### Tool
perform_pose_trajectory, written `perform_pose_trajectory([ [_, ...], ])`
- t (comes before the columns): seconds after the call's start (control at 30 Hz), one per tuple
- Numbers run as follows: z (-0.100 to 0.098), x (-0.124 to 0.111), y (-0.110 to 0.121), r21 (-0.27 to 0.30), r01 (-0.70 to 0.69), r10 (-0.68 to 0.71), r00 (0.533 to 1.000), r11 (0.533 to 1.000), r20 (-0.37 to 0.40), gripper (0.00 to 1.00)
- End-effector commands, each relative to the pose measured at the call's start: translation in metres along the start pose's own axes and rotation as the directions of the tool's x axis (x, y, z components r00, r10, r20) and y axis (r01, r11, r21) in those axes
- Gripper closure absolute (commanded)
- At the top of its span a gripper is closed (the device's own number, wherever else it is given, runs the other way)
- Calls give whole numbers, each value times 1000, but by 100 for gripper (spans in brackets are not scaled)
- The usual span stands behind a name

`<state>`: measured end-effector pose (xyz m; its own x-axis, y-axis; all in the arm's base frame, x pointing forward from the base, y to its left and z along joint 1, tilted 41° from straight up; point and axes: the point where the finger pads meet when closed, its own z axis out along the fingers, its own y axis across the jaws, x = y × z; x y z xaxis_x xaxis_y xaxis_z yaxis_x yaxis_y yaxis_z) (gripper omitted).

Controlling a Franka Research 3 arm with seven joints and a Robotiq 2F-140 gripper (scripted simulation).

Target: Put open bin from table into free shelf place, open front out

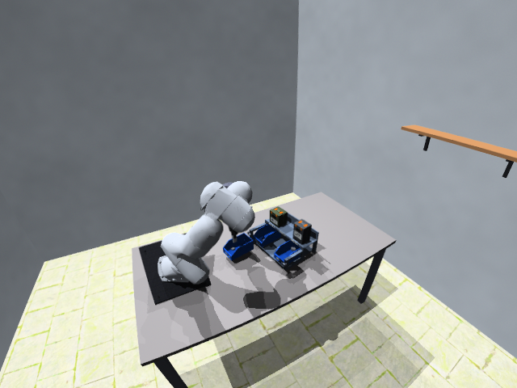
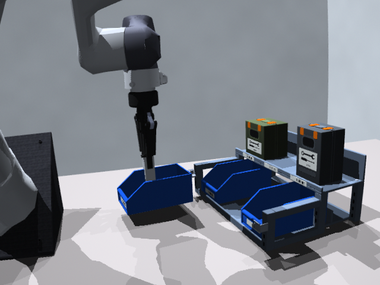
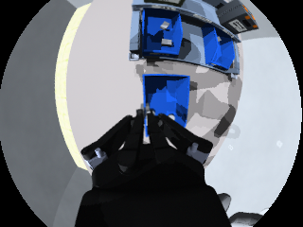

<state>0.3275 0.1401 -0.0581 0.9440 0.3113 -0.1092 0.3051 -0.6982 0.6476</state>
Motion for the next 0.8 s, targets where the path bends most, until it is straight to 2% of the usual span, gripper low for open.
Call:
perform_pose_trajectory([
  [0.0,-3,2,0,2,2,-2,1000,1000,-3,100],
  [0.77,-6,2,0,2,2,-2,1000,1000,-3,100],
])
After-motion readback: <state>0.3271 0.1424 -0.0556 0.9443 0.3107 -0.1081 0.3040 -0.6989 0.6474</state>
